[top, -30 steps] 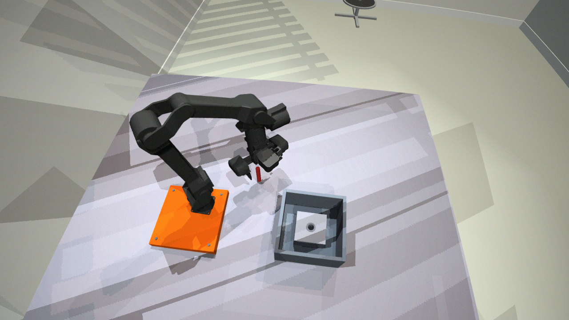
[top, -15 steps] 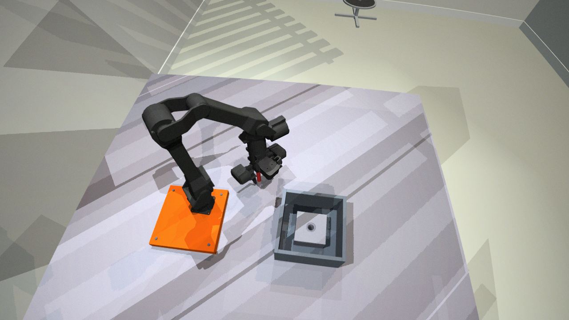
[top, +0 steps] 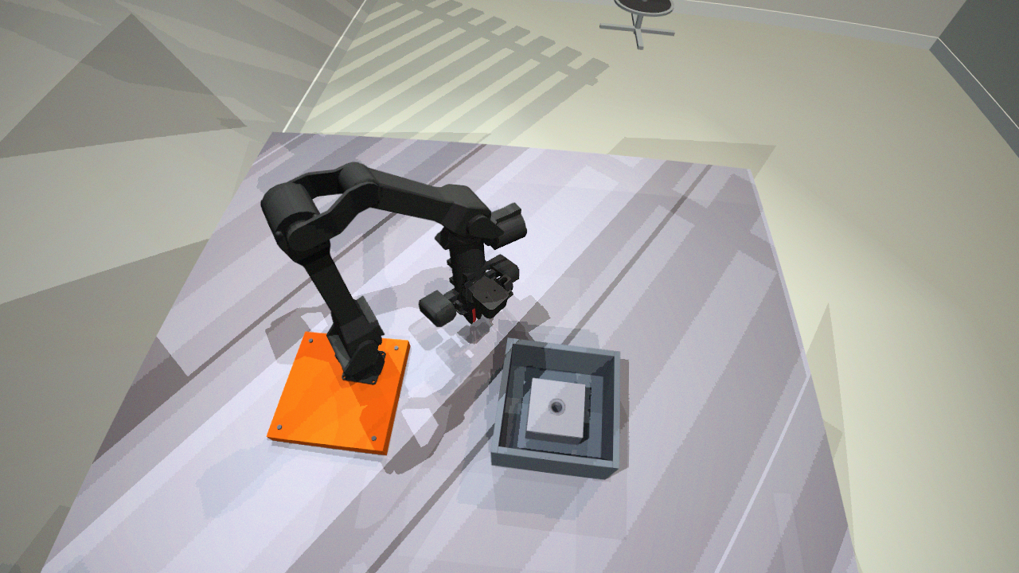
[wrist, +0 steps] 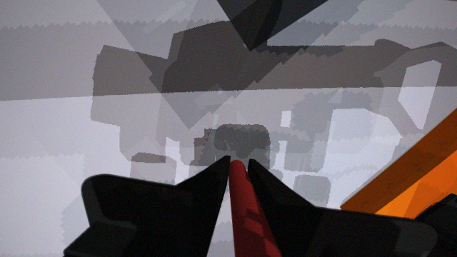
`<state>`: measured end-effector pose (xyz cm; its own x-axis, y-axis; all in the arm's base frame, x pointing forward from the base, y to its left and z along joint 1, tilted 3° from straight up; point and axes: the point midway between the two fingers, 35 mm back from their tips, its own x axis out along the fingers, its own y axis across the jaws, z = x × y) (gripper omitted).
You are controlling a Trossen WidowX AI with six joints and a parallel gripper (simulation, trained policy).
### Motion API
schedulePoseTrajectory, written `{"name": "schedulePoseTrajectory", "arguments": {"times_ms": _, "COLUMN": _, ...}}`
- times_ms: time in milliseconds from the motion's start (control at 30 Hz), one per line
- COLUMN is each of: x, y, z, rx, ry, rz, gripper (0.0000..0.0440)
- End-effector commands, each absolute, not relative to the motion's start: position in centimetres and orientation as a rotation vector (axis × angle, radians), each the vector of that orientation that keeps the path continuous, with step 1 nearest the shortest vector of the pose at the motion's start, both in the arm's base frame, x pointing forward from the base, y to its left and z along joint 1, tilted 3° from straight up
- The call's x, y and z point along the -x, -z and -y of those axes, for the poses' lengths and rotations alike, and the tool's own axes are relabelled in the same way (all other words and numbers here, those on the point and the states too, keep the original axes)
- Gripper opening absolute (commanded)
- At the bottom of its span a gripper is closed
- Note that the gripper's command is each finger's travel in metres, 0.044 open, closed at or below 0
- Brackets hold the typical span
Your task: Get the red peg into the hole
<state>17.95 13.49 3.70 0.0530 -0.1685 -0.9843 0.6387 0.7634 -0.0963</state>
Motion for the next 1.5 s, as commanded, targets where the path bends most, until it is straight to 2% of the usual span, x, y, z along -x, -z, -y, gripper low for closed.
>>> {"name": "schedulePoseTrajectory", "arguments": {"times_ms": 0, "x": -18.9, "y": -5.5, "z": -13.4, "rx": -0.422, "ry": 0.630, "rz": -1.357, "gripper": 0.0000}}
{"name": "schedulePoseTrajectory", "arguments": {"times_ms": 300, "x": -21.5, "y": -10.3, "z": -12.4, "rx": -0.479, "ry": 0.651, "rz": -1.261, "gripper": 0.0000}}
{"name": "schedulePoseTrajectory", "arguments": {"times_ms": 700, "x": -25.6, "y": -12.9, "z": -8.9, "rx": -0.572, "ry": 0.752, "rz": -1.134, "gripper": 0.0000}}
{"name": "schedulePoseTrajectory", "arguments": {"times_ms": 1467, "x": -32.9, "y": -11.9, "z": -0.1, "rx": -0.607, "ry": 0.831, "rz": -1.058, "gripper": 0.0000}}
